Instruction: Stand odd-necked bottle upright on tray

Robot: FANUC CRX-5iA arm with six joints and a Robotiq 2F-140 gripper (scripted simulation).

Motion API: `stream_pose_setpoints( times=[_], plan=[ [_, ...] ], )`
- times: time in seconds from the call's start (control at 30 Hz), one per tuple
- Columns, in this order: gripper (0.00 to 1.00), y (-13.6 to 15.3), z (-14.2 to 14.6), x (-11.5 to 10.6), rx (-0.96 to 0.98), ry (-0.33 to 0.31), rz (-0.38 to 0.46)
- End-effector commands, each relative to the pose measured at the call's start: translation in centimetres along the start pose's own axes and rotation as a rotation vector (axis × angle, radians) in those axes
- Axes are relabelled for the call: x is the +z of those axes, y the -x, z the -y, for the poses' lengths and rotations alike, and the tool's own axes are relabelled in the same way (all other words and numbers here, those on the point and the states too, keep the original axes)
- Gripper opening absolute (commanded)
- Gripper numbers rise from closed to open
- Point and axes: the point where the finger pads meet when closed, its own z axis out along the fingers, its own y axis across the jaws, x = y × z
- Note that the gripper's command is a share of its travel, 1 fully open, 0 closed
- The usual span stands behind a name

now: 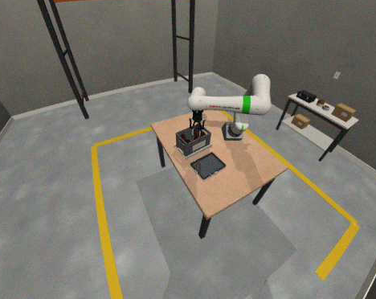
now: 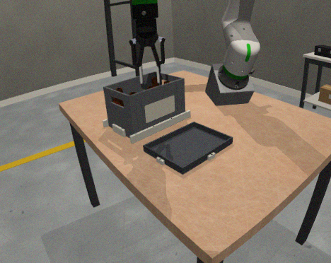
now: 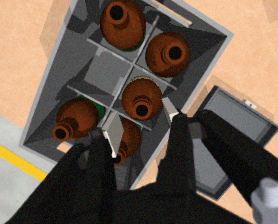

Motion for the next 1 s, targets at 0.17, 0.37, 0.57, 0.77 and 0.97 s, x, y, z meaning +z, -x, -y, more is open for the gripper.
stream_pose_setpoints(
  times=[0.17, 0.37, 0.57, 0.77, 0.97],
  plan=[
    [0.44, 0.0, 0.0, -2.7, 0.0, -0.001, 0.0],
    [0.44, 0.0, 0.0, -3.6, 0.0, -0.001, 0.0],
    [0.44, 0.0, 0.0, -4.4, 0.0, -0.001, 0.0],
    [0.44, 0.0, 0.0, -4.5, 0.0, -0.001, 0.0],
    [0.1, 0.0, 0.0, -4.5, 0.0, -0.001, 0.0]
  ],
)
